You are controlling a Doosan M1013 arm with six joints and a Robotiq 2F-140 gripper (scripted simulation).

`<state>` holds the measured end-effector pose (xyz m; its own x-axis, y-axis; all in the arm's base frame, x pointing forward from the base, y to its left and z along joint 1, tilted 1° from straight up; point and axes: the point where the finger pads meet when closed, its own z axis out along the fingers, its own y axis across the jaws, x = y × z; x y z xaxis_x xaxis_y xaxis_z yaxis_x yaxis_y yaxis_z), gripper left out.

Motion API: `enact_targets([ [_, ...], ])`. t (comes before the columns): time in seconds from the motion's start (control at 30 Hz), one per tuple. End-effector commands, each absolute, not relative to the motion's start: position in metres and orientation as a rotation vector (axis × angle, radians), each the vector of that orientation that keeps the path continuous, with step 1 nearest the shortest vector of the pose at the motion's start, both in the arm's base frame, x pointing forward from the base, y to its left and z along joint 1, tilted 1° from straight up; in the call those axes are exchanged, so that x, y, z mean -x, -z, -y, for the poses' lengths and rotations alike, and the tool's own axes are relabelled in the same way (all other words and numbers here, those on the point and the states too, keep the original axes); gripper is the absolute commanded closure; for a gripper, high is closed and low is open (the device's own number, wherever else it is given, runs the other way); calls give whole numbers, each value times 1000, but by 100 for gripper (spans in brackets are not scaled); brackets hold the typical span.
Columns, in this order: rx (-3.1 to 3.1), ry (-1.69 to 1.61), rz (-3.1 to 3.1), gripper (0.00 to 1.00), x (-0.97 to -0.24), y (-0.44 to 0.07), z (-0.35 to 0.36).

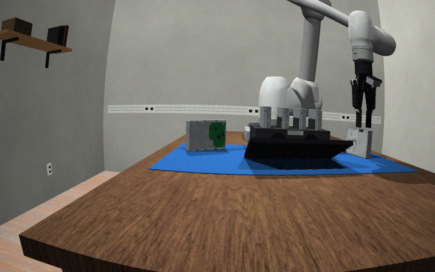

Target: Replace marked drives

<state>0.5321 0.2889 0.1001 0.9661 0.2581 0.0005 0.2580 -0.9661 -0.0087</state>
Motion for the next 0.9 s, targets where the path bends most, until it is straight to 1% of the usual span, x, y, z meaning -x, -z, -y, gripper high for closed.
enact_targets([
  [0.0, 3106, 1, 407, 60, -532, -101, -289],
  [0.87, 3106, 1, 407, 60, -532, -95, -289],
])
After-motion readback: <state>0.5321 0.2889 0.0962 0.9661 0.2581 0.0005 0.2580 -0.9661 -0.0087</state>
